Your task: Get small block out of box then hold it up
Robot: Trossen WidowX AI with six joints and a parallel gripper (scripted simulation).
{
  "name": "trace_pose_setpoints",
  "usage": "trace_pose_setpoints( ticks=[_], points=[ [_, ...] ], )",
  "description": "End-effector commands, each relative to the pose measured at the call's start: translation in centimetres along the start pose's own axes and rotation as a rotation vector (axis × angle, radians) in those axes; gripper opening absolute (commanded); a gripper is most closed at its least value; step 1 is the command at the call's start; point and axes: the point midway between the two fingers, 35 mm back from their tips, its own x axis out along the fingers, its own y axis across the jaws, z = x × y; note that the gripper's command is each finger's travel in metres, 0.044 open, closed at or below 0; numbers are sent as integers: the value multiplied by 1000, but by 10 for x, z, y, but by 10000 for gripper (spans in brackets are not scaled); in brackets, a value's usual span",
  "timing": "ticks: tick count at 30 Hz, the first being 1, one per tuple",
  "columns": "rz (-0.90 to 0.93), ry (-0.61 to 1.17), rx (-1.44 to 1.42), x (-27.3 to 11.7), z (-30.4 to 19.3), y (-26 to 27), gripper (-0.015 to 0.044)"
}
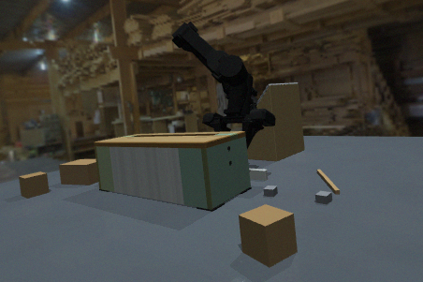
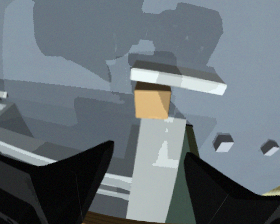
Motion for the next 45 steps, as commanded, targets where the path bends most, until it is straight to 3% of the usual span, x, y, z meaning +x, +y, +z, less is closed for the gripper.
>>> trace_pose_setpoints(
  ticks=[1, 40, 45],
  points=[
    [7, 6, -8, 5, 4, 1, 285],
    [10, 5, -10, 59, 28, 3, 285],
    [10, 5, -10, 59, 28, 3, 154]
  ],
)
